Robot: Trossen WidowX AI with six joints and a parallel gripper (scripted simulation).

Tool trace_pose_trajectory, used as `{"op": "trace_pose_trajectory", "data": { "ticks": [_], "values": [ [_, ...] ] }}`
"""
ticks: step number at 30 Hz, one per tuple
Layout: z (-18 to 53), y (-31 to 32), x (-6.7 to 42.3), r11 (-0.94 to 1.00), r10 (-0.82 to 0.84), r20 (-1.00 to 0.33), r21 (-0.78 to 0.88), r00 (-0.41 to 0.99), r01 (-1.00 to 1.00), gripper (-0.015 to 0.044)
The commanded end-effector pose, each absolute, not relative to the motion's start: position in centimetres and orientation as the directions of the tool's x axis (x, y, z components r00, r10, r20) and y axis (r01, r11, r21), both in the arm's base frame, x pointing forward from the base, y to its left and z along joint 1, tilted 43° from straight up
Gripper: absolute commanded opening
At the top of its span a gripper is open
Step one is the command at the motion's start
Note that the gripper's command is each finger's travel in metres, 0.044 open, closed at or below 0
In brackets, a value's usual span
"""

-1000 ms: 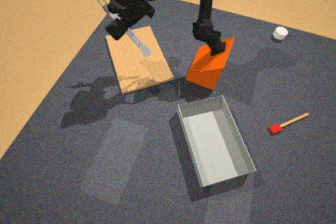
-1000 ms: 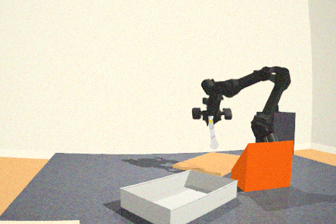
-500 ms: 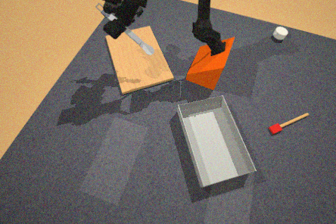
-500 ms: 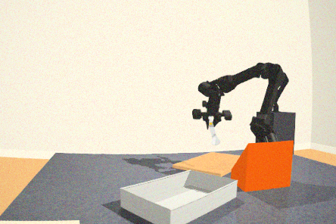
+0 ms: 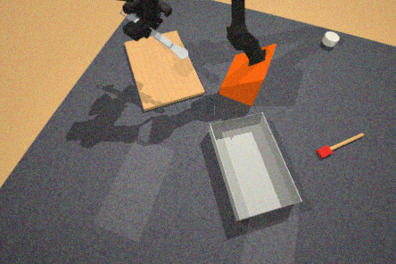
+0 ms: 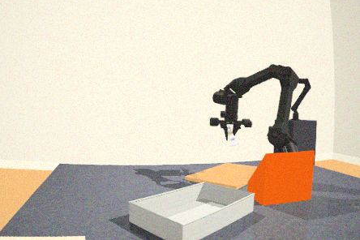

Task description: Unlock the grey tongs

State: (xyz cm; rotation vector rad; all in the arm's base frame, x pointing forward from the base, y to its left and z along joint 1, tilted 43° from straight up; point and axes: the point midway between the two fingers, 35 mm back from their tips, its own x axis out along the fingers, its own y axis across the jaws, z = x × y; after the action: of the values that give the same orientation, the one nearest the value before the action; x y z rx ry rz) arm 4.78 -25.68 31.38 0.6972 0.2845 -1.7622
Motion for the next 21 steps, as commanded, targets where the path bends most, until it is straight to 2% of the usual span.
{"op": "trace_pose_trajectory", "data": {
  "ticks": [1, 6, 21],
  "values": [
    [31.26, -25.04, 4.44, -0.340, -0.744, -0.652, 0.185, -0.144, 0.922, -0.0150],
    [31.00, -24.18, 4.02, -0.383, -0.683, -0.719, 0.203, -0.128, 0.901, -0.0150],
    [30.64, -24.58, 4.03, -0.385, -0.680, -0.722, 0.204, -0.128, 0.900, -0.0150]
  ]
}}
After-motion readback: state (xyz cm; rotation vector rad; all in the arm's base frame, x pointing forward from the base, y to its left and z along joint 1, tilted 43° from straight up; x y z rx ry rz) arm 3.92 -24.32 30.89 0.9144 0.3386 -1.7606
